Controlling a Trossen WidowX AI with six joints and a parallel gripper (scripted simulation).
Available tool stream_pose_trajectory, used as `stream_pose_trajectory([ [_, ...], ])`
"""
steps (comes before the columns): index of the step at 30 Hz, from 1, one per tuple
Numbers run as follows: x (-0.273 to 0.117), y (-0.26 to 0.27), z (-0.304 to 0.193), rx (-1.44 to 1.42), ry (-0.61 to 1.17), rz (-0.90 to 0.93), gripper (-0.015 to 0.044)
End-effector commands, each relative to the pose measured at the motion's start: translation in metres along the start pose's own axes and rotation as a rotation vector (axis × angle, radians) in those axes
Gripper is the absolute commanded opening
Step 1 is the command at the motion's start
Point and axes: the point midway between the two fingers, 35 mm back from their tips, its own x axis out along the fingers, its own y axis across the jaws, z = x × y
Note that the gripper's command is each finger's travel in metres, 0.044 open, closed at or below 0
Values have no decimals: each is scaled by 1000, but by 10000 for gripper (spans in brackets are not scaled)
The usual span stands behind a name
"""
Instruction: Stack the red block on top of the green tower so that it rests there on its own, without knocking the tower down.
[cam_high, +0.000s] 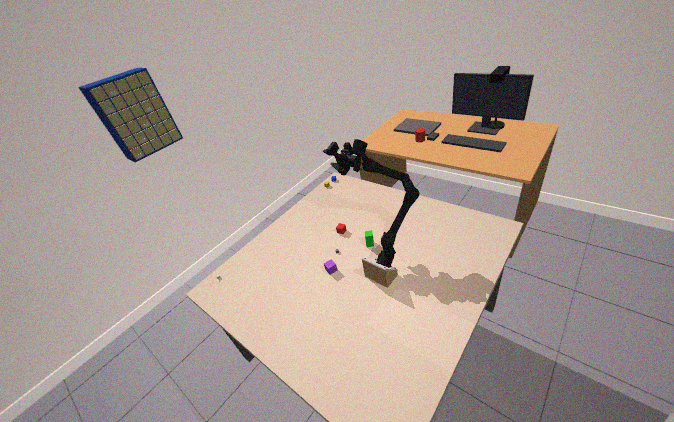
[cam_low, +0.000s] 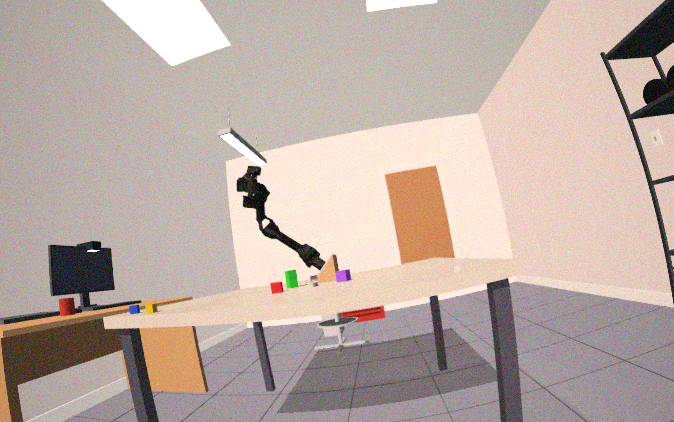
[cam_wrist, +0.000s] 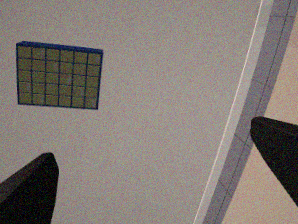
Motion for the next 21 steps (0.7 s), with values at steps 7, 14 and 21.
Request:
stream_pose_trajectory([
  [7, 46, -75, -65, -346, 268, -296, 440],
  [14, 57, -146, -111, -640, 568, -525, 440],
  [21, 41, -218, -136, -912, 916, -712, 440],
])
